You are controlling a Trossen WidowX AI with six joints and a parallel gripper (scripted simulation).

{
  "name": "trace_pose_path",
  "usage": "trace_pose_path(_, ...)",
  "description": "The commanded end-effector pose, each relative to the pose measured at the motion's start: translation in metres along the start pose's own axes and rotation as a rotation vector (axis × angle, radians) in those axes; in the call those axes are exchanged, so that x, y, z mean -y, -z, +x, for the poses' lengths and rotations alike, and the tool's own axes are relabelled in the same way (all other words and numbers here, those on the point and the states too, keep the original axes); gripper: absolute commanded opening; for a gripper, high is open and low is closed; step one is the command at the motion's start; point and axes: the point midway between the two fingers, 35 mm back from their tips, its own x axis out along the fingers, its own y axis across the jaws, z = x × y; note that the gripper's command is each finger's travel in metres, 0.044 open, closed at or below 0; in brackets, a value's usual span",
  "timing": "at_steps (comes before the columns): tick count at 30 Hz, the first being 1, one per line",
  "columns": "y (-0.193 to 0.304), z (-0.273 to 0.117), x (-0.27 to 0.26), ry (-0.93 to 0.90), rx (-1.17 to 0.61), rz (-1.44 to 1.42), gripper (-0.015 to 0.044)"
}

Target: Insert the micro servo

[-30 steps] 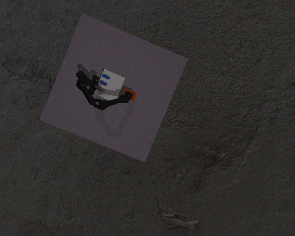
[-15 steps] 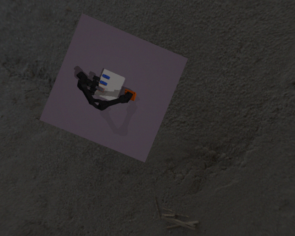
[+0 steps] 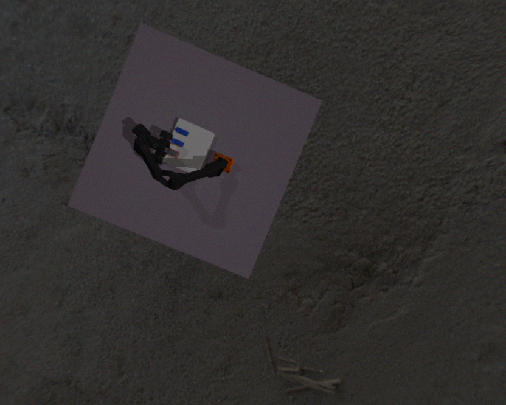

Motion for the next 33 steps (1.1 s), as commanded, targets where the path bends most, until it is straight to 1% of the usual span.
trace_pose_path(1,0.000,0.003,0.001,-0.002,0.004,0.007,0.0000)
trace_pose_path(33,0.000,0.034,0.000,-0.004,0.005,0.006,0.0000)
